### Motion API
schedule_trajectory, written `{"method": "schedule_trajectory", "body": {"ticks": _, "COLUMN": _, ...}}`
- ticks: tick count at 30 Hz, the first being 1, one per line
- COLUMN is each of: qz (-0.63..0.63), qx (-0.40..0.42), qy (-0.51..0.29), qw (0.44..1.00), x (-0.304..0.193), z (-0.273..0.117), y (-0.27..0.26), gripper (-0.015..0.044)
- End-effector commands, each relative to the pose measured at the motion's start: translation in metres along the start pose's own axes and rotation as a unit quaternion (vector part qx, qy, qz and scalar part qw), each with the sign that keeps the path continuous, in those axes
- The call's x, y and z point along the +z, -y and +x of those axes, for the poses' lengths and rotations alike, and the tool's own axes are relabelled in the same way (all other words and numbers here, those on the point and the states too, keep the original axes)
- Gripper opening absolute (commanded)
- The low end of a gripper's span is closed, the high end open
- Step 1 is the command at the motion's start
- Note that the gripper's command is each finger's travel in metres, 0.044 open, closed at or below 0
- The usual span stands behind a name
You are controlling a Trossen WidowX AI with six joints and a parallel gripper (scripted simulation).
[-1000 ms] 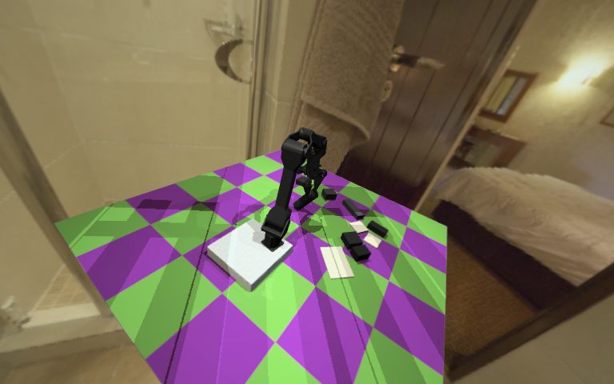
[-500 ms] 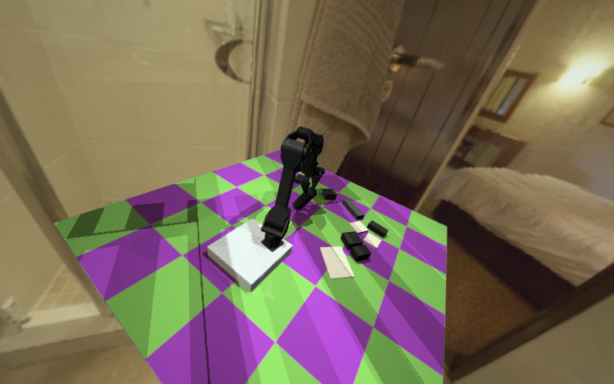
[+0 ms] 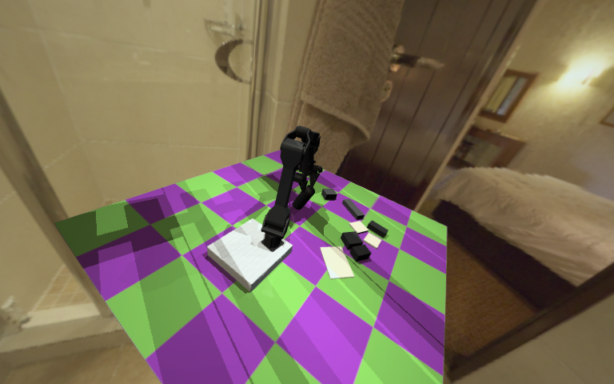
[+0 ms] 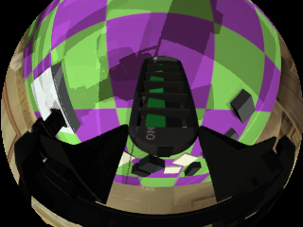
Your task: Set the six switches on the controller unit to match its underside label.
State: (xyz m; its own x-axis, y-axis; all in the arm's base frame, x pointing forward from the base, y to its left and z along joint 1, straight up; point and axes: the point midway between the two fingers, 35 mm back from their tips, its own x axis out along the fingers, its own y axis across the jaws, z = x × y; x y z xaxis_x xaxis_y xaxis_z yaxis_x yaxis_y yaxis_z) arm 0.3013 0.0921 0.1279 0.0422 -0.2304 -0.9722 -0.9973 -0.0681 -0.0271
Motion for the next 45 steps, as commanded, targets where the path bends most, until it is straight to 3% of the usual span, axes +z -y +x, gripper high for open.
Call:
{"method": "schedule_trajectory", "body": {"ticks": 1, "qz": -0.001, "qx": 0.000, "qy": -0.001, "qw": 1.000, "x": 0.006, "z": -0.002, "y": 0.001, "gripper": 0.0336}}
{"method": "schedule_trajectory", "body": {"ticks": 45, "qz": -0.001, "qx": 0.000, "qy": 0.036, "qw": 0.999, "x": 0.039, "z": -0.012, "y": 0.001, "gripper": 0.0337}}
